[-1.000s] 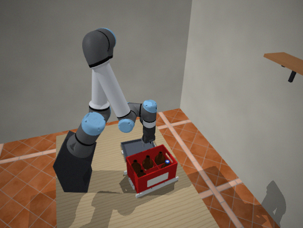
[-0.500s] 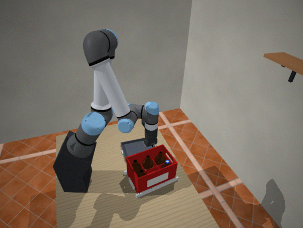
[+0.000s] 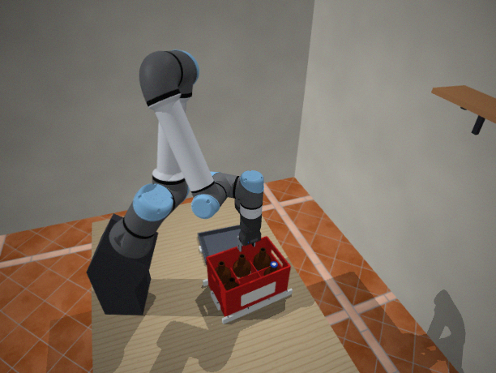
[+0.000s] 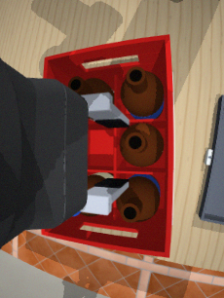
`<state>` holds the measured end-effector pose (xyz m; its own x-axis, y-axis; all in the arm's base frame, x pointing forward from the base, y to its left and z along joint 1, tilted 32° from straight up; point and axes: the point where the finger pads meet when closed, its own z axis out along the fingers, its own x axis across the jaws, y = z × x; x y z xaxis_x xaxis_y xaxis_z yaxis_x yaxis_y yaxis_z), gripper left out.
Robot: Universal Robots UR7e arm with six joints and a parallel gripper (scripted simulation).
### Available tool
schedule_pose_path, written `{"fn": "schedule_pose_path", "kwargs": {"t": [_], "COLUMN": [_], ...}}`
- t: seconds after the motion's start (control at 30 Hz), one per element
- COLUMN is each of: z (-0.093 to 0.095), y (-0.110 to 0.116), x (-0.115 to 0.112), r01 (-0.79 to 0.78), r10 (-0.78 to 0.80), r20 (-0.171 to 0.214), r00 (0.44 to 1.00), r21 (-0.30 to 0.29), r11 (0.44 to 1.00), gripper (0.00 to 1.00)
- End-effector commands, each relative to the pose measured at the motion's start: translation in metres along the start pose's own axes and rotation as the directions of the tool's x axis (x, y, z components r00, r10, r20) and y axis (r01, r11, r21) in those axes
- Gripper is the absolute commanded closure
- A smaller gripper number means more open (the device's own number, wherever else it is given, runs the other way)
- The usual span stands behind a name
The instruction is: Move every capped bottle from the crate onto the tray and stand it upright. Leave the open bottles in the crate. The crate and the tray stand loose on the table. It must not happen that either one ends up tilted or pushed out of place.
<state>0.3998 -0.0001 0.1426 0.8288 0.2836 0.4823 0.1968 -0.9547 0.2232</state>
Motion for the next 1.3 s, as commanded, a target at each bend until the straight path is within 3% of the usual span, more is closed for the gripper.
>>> {"fn": "schedule_pose_path", "kwargs": {"t": [0.0,0.07,0.53,0.63,1.1,1.27], "z": [-0.001,-0.001,-0.002,-0.002,-0.001,-0.002], "y": [0.018,0.01,0.057,0.049,0.096,0.089], "x": [0.001,0.0,-0.003,-0.003,-0.008,-0.008], "r01": [0.004,0.0,0.004,-0.001,0.004,0.0], "r10": [-0.004,0.0,-0.004,0.0,-0.004,0.0], "r20": [-0.005,-0.001,-0.004,-0.003,-0.004,-0.003], "r00": [1.0,1.0,1.0,1.0,1.0,1.0], "r21": [-0.002,-0.003,-0.002,-0.009,-0.002,-0.008], "r11": [1.0,1.0,1.0,1.0,1.0,1.0], "gripper": [0.0,0.0,0.0,0.0,0.0,0.0]}}
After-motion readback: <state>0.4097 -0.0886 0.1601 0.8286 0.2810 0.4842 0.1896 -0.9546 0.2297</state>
